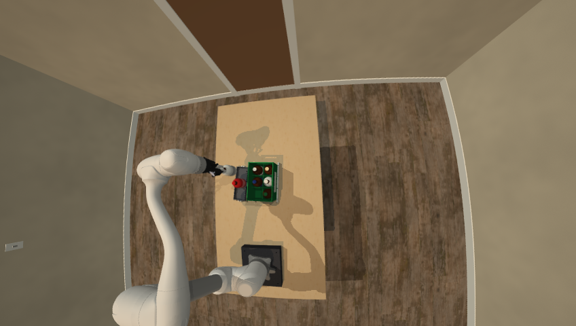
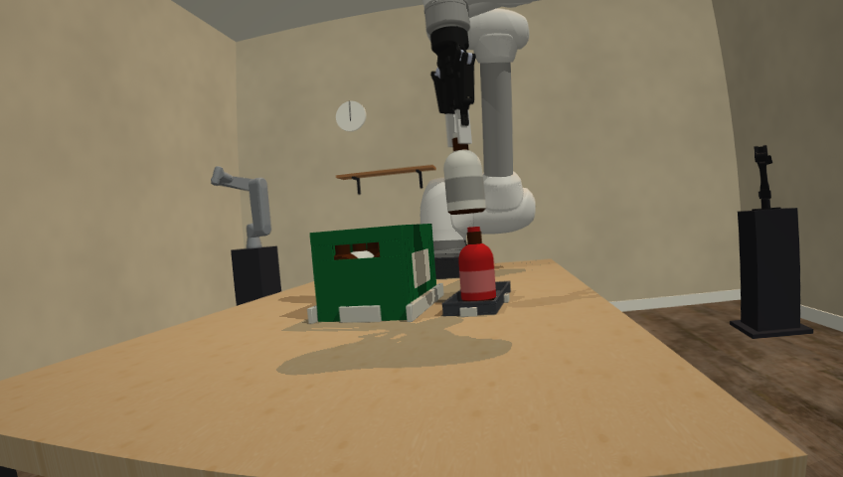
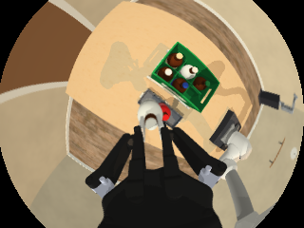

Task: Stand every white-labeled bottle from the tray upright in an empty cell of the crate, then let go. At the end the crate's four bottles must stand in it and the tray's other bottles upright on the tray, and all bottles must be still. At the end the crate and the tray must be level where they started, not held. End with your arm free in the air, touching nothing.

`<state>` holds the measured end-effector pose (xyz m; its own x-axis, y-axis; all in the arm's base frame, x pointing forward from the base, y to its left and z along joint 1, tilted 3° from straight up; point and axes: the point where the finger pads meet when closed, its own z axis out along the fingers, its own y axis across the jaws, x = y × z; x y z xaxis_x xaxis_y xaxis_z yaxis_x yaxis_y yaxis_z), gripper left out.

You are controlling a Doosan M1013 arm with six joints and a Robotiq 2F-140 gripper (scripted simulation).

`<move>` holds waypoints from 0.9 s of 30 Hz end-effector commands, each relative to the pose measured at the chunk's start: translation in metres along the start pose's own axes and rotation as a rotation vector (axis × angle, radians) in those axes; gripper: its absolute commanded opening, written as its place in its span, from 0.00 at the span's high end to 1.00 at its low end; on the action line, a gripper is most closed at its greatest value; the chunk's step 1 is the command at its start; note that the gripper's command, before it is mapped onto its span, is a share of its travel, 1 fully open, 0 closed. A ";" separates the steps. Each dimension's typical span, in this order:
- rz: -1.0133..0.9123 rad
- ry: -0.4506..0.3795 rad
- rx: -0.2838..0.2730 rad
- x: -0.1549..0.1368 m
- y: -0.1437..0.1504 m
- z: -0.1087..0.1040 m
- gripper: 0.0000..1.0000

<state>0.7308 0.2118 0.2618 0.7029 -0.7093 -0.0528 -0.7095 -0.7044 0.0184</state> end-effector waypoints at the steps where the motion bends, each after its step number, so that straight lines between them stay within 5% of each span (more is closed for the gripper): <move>1: 0.000 0.000 0.000 0.000 0.000 0.000 1.00; 27: 0.000 0.000 0.000 0.000 0.003 0.000 1.00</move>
<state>0.7294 0.2102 0.2619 0.7029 -0.7094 -0.0528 -0.7095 -0.7044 0.0184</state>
